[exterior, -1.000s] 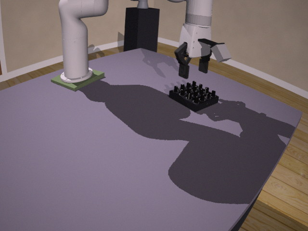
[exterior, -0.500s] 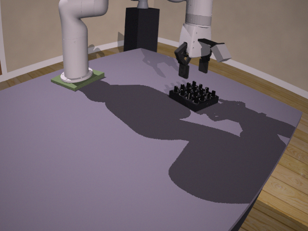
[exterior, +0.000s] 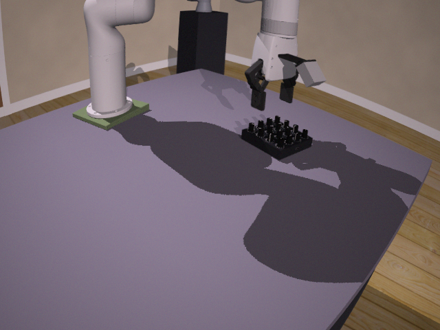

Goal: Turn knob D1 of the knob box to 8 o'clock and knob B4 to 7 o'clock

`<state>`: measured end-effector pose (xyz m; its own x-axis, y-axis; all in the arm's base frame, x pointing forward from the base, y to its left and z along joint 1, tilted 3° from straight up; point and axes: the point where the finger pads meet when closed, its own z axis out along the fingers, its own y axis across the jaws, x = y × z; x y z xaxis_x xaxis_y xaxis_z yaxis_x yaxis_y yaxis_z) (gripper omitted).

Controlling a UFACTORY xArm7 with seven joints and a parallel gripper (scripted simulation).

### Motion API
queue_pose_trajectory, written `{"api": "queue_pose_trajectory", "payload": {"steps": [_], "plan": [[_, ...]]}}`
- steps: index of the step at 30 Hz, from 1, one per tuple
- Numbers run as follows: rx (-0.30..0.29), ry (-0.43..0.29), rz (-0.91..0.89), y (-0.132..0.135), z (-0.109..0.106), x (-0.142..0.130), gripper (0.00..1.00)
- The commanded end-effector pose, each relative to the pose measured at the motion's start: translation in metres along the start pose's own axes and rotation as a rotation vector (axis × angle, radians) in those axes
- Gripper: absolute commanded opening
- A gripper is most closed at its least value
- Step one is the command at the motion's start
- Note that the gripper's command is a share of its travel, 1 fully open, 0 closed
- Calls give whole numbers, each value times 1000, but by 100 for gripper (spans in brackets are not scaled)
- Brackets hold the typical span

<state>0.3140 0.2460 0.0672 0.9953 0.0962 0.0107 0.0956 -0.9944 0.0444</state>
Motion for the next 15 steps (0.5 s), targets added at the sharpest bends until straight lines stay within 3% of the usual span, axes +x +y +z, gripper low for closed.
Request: {"api": "queue_pose_trajectory", "payload": {"steps": [1,15], "plan": [[3,4,-1,-1,-1,-7,100],[3,3,-1,-2,-1,-31,100]]}}
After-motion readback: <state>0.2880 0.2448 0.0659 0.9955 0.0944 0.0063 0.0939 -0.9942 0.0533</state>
